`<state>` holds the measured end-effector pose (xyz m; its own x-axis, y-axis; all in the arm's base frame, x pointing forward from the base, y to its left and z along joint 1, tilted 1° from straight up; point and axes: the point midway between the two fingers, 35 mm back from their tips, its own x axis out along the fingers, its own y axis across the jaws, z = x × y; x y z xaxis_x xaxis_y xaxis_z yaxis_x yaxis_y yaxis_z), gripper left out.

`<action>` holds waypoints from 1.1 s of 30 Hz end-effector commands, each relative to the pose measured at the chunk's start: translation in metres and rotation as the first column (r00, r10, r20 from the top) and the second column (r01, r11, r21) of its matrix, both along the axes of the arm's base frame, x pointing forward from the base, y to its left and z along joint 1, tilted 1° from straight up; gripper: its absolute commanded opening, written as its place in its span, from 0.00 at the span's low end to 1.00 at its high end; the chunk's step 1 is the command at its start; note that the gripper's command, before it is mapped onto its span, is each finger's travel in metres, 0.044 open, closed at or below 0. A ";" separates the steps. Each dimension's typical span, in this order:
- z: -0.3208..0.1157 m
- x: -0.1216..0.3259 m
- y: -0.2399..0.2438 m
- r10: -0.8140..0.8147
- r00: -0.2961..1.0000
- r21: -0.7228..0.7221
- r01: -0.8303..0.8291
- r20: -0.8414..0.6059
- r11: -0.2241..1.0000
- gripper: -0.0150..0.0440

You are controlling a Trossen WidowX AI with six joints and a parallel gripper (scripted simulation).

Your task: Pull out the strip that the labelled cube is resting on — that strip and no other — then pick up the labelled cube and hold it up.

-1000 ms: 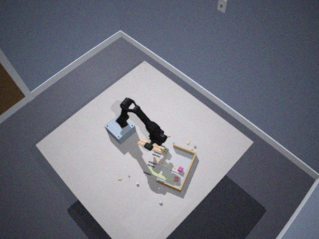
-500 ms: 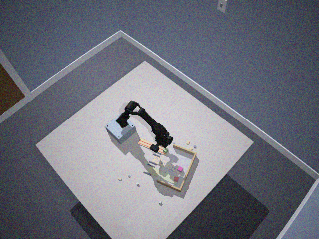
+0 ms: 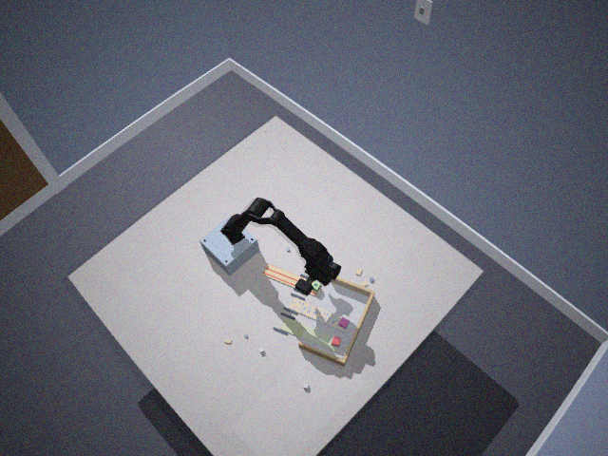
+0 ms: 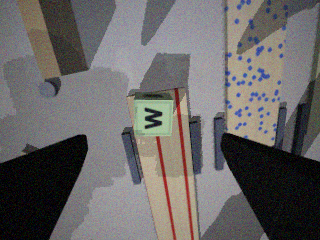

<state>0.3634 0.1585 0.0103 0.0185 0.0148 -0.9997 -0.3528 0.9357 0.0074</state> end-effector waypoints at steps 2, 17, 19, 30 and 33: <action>-0.006 0.004 0.002 -0.004 1.000 -0.001 0.004 -0.004 1.000 0.78; -0.030 0.005 0.003 -0.004 1.000 -0.001 0.004 -0.004 1.000 0.68; -0.034 0.005 0.003 -0.004 1.000 -0.001 0.004 -0.004 1.000 0.68; -0.052 0.004 0.003 -0.004 1.000 -0.001 0.004 -0.004 1.000 0.68; -0.055 0.004 0.003 -0.004 1.000 -0.001 0.004 -0.004 1.000 0.68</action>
<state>0.3700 0.1621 -0.0363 0.0238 0.0173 -0.9996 -0.3527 0.9357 0.0078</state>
